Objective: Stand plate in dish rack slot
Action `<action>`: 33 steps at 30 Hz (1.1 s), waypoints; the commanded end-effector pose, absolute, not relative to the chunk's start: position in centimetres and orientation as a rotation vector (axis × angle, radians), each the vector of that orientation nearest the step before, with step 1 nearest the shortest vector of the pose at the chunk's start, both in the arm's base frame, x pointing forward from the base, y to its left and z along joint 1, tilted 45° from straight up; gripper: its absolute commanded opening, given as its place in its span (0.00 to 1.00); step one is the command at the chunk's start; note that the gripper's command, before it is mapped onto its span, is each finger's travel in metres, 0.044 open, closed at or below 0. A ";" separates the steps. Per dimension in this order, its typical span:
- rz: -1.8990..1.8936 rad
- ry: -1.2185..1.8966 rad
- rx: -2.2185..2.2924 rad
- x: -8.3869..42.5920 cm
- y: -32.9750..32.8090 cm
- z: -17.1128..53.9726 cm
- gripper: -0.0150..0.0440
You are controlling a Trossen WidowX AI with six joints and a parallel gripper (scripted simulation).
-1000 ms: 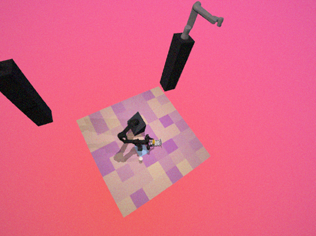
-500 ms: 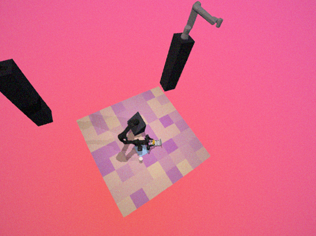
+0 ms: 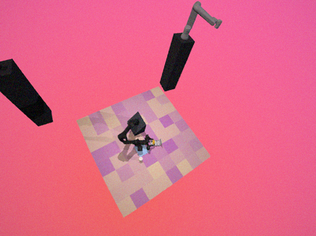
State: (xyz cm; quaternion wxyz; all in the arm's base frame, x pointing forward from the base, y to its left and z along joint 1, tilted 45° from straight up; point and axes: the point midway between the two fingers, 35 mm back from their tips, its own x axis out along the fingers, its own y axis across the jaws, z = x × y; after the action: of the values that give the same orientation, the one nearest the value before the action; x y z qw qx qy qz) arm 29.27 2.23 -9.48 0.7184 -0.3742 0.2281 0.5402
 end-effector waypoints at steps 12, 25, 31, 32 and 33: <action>1.196 0.507 -0.830 29.4 2.8 -8.8 0.93; 1.197 0.506 -0.833 28.8 10.3 -1.1 0.93; 1.178 0.626 -0.780 28.5 10.6 -1.5 0.93; 1.171 0.661 -0.766 28.4 10.7 -1.6 0.93; 1.163 0.695 -0.752 28.3 10.7 -1.6 0.93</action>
State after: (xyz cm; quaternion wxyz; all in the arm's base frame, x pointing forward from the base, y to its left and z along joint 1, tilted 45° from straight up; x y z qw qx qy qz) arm 28.36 10.40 -1.74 0.7146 -0.3547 0.2745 0.5369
